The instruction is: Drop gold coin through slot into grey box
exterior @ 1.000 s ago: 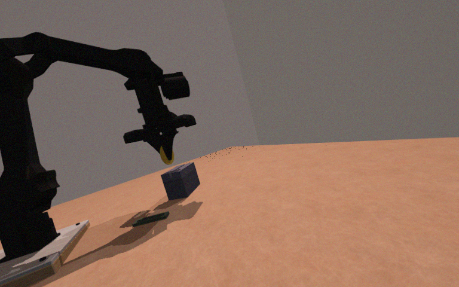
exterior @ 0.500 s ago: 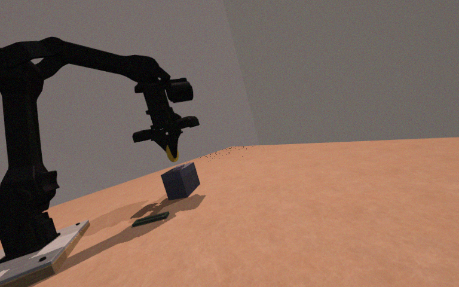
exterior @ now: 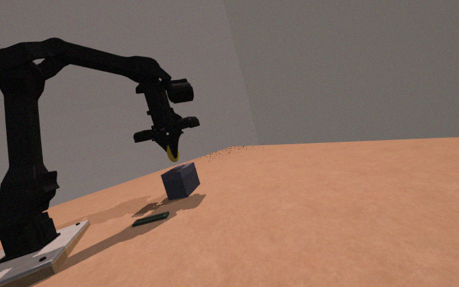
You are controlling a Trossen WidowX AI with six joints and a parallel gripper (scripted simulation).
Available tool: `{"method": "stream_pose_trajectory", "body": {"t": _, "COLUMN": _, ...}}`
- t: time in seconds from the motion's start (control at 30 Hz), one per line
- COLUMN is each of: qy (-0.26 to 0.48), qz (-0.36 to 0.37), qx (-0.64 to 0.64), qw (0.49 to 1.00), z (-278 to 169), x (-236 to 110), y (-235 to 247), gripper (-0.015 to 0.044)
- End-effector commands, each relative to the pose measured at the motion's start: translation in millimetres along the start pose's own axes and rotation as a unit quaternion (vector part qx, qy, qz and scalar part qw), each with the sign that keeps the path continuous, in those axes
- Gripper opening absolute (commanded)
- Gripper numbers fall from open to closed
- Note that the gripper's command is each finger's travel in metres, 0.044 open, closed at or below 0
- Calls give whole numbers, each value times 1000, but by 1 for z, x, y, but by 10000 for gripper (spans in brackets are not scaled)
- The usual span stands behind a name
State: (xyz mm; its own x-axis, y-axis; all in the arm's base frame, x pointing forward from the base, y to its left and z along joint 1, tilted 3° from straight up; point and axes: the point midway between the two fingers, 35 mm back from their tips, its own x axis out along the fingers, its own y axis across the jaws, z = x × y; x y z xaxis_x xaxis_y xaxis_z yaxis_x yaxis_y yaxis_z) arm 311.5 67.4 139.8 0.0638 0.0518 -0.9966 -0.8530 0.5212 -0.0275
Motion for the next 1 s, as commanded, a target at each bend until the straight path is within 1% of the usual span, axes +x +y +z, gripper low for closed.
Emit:
{"method": "stream_pose_trajectory", "body": {"t": 0.0, "qy": -1, "qz": -1, "qx": -1, "qw": 1000, "z": 1, "x": -1, "y": 0, "gripper": 0}}
{"method": "stream_pose_trajectory", "body": {"t": 0.53, "qy": -1, "qz": -1, "qx": 0, "qw": 1000, "z": 3, "x": 0, "y": 1, "gripper": 0}}
{"method": "stream_pose_trajectory", "body": {"t": 0.97, "qy": -1, "qz": -1, "qx": 1, "qw": 1000, "z": 3, "x": 7, "y": 0, "gripper": 0}}
